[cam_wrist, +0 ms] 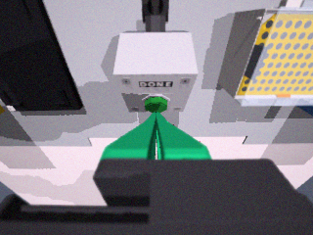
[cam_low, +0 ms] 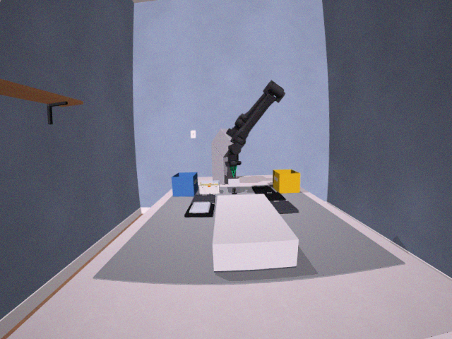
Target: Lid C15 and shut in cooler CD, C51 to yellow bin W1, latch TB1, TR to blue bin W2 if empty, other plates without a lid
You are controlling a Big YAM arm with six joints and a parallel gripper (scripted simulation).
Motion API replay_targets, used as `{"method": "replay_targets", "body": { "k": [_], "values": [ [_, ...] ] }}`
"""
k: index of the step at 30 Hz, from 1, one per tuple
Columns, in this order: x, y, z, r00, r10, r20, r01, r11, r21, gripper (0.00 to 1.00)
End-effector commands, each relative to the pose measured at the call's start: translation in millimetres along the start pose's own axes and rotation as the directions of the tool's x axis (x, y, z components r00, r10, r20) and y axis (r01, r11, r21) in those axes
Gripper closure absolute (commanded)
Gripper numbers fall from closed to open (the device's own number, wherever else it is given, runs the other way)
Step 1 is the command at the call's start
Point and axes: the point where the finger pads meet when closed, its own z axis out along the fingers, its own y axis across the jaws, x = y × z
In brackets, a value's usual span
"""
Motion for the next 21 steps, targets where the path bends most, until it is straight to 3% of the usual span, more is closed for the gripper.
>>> {"method": "replay_targets", "body": {
  "k": [1,21],
  "values": [
    [-5.9,1.5,-0.9,1.0,-0.008,0.021,0.008,1.0,-0.002,1.0],
    [-1.7,2.0,5.1,1.0,-0.003,0.006,0.003,1.0,-0.004,1.0]
  ]
}}
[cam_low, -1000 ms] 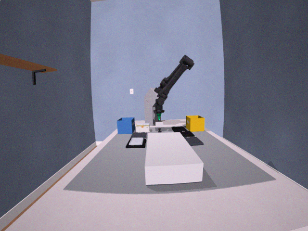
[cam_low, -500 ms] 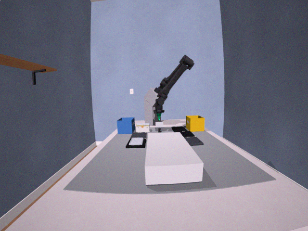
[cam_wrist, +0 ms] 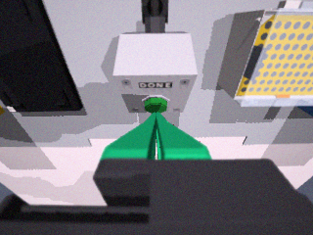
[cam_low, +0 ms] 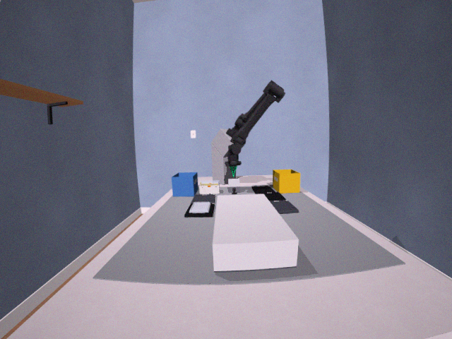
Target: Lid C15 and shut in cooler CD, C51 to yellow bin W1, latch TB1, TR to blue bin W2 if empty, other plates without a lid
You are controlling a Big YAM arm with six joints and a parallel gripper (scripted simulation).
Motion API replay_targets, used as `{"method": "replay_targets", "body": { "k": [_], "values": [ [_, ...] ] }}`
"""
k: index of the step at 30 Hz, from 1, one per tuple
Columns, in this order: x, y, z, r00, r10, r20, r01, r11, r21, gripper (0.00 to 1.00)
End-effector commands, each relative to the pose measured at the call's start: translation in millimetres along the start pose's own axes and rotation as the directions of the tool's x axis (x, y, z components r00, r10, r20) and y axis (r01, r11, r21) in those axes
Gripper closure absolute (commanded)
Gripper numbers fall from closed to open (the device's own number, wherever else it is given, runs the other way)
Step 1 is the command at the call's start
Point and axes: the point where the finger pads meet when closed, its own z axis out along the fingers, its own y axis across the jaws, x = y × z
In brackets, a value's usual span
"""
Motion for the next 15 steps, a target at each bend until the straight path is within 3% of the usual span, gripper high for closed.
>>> {"method": "replay_targets", "body": {
  "k": [1,15],
  "values": [
    [-0.9,2.2,5.7,1.0,-0.004,0.003,0.004,1.0,-0.005,1.0],
    [-0.7,2.3,13.7,1.0,-0.004,0.002,0.004,1.0,-0.005,1.0]
  ]
}}
